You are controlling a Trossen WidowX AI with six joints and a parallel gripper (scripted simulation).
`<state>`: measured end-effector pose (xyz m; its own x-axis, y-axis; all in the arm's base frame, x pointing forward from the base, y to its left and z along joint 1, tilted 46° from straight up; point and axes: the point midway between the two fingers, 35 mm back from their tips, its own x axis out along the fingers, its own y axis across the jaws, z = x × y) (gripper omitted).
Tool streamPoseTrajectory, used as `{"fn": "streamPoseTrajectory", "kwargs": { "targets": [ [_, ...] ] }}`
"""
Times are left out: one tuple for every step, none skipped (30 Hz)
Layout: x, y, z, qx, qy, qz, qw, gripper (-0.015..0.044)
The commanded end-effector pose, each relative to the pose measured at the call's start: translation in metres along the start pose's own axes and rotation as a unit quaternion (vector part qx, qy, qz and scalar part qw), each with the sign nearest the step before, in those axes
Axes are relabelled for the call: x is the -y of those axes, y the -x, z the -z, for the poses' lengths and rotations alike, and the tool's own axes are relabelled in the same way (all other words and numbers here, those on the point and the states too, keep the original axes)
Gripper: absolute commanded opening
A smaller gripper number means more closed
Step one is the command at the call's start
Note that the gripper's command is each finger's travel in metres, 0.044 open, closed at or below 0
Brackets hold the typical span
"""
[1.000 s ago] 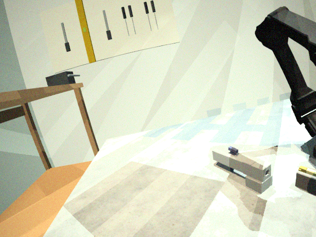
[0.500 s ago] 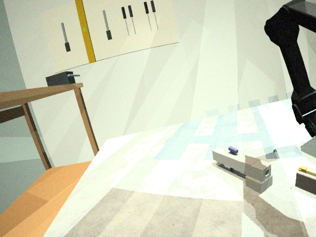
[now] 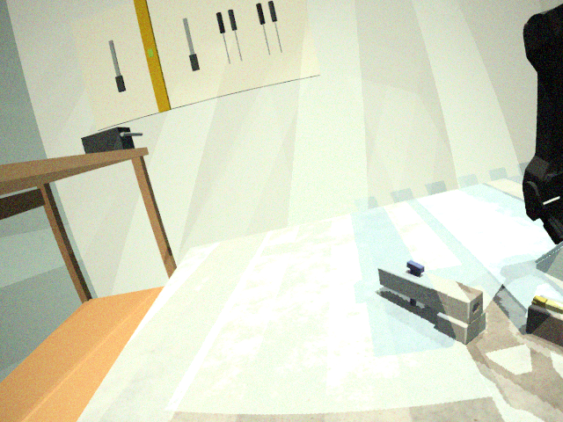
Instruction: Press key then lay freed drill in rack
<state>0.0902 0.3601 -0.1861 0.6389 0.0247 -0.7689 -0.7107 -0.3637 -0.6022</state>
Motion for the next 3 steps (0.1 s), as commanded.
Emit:
{"fn": "streamPoseTrajectory", "kwargs": {
  "targets": [
    [-0.009, 0.013, -0.075, 0.129, -0.152, 0.107, 0.974, 0.044],
    [-0.011, 0.016, -0.083, 0.147, -0.174, 0.118, 0.967, 0.044],
    [-0.013, 0.019, -0.09, 0.165, -0.196, 0.127, 0.958, 0.044]
  ]
}}
